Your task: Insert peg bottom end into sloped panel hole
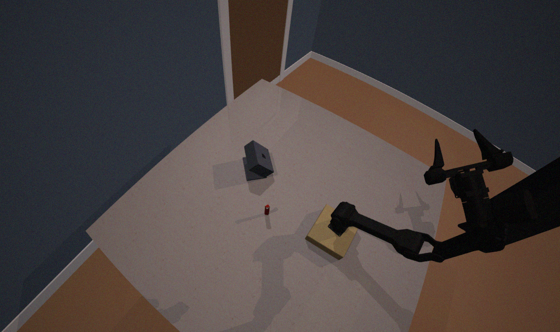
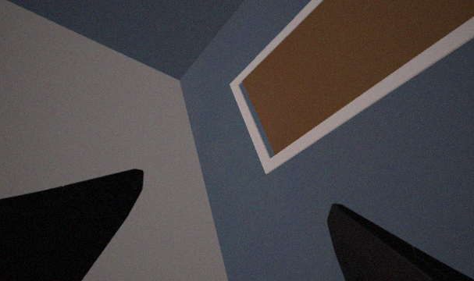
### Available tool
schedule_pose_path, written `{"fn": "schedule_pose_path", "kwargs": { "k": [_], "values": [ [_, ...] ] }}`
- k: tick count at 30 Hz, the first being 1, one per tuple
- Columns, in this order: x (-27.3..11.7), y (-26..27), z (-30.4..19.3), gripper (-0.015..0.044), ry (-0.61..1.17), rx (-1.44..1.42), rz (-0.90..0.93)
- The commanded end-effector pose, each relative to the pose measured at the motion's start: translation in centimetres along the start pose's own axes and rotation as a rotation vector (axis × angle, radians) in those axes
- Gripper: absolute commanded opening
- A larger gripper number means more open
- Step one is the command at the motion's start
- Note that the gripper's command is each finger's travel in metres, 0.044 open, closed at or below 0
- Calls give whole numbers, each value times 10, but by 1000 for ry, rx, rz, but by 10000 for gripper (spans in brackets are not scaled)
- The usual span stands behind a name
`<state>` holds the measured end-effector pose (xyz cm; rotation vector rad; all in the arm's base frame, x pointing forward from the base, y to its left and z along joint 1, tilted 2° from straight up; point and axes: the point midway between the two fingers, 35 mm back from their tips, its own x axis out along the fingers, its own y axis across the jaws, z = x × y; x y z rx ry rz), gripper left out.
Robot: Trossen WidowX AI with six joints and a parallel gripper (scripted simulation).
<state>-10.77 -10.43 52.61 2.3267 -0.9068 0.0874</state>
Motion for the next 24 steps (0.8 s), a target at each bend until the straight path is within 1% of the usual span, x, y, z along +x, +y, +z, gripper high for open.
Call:
{"fn": "schedule_pose_path", "kwargs": {
  "k": [1, 13, 24],
  "values": [
    [22, -20, -10, 440, -2, -126, -70],
    [70, -76, -29, 440, 24, -514, -246],
    [106, -134, -40, 440, 94, -858, -409]
  ]
}}
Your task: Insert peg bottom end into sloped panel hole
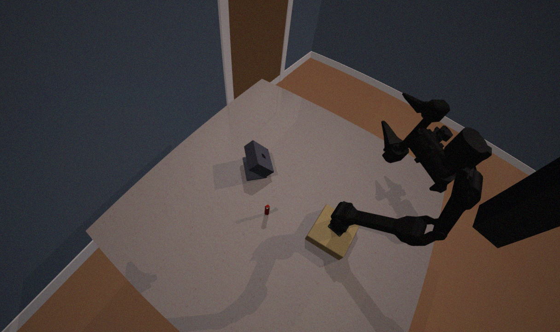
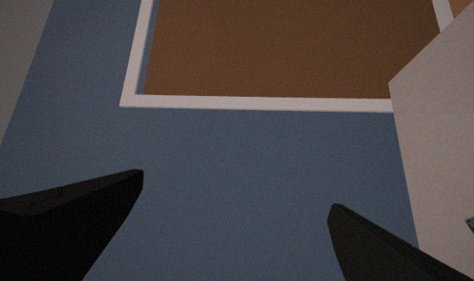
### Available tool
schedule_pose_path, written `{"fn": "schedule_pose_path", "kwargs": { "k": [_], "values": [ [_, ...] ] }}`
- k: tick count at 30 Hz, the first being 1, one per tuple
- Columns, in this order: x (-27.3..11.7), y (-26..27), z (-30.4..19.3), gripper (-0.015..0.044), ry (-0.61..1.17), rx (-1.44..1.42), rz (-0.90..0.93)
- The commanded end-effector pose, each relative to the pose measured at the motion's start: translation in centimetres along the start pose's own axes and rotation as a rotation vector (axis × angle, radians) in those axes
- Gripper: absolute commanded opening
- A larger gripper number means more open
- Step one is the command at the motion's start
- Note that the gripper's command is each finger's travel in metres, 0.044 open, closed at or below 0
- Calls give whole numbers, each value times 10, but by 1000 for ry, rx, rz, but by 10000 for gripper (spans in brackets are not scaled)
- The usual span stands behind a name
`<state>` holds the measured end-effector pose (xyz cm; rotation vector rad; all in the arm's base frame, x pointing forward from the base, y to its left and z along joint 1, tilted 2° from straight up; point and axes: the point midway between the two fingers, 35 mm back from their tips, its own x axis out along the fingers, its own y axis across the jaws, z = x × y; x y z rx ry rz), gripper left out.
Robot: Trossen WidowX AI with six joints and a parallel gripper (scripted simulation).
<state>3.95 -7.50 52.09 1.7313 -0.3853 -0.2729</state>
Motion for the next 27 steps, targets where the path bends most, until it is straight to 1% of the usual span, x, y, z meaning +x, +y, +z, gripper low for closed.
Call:
{"fn": "schedule_pose_path", "kwargs": {
  "k": [1, 17, 23, 27],
  "values": [
    [24, -12, -18, 440, 36, -154, -67],
    [87, -64, -77, 440, 223, -653, -250],
    [98, -80, -93, 440, 289, -739, -286],
    [108, -97, -107, 440, 353, -854, -320]
  ]
}}
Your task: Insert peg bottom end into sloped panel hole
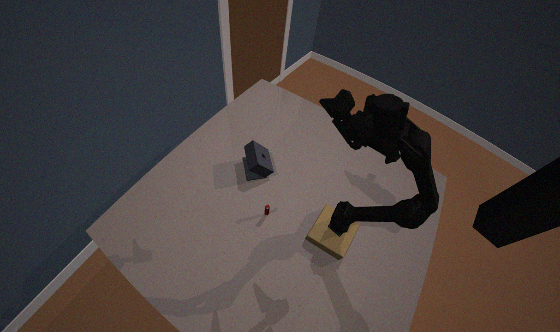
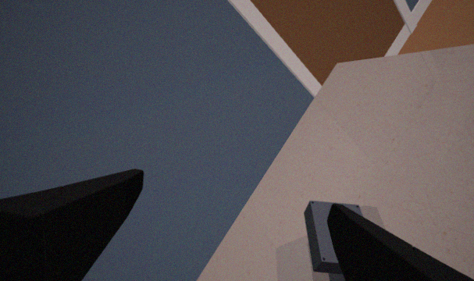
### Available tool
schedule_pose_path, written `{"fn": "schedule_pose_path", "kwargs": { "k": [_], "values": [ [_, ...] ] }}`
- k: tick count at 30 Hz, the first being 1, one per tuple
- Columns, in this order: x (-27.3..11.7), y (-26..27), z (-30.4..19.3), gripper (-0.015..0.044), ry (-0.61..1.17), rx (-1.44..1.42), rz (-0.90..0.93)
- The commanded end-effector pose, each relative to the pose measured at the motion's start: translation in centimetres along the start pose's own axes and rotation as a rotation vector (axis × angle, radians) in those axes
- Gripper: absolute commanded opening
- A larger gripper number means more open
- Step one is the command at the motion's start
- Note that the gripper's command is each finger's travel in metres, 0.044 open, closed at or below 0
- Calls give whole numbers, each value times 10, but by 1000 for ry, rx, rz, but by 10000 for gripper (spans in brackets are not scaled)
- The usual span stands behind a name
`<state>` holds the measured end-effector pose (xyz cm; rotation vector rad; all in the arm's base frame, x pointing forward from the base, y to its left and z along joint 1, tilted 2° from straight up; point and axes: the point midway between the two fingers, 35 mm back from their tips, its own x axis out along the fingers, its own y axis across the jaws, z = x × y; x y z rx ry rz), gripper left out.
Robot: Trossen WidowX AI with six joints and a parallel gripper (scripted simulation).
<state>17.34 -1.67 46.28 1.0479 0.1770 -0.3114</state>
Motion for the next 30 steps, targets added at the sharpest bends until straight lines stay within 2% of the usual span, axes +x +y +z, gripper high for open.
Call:
{"fn": "schedule_pose_path", "kwargs": {
  "k": [1, 30],
  "values": [
    [22, -1, -20, 440, 69, -135, -36],
    [117, -41, -146, 440, 536, -1021, -101]
  ]
}}
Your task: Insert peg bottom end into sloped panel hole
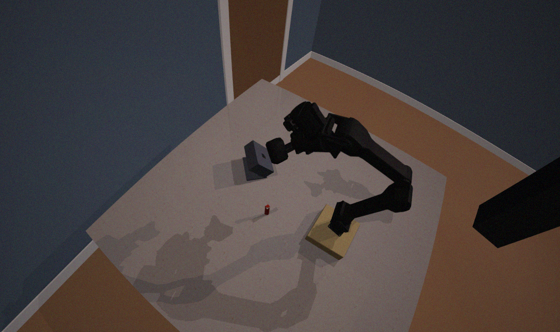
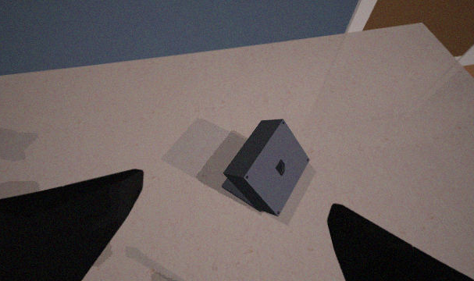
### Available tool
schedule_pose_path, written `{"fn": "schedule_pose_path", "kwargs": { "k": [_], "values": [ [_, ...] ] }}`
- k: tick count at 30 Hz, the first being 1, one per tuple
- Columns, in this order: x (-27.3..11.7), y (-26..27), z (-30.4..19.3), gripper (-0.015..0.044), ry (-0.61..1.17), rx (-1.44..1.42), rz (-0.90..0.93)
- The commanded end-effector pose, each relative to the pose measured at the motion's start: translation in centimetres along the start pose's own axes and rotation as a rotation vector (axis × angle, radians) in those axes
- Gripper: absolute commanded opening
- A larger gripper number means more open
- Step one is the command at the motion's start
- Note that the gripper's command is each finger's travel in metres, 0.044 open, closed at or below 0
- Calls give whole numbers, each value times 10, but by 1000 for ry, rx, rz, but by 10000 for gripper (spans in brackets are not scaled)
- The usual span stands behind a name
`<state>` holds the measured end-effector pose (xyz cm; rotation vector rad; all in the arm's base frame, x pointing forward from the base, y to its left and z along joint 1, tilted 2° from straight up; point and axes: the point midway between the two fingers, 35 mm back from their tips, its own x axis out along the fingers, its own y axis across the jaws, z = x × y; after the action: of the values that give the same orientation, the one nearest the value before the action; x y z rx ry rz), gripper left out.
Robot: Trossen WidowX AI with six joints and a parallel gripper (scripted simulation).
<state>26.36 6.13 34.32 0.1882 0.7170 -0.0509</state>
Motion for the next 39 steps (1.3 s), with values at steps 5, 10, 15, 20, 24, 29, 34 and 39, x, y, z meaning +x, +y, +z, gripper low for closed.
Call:
{"fn": "schedule_pose_path", "kwargs": {
  "k": [5, 10, 15, 20, 24, 29, 34, 39],
  "values": [
    [37, 17, -28, 440, 144, -268, 32],
    [56, 25, -46, 440, 218, -418, 60],
    [73, 32, -65, 440, 290, -565, 93],
    [88, 38, -84, 440, 359, -711, 134],
    [100, 42, -101, 440, 414, -825, 173],
    [113, 45, -122, 440, 480, -965, 228],
    [124, 48, -144, 440, 545, -1102, 292],
    [134, 49, -166, 440, 606, -1234, 364]
  ]
}}
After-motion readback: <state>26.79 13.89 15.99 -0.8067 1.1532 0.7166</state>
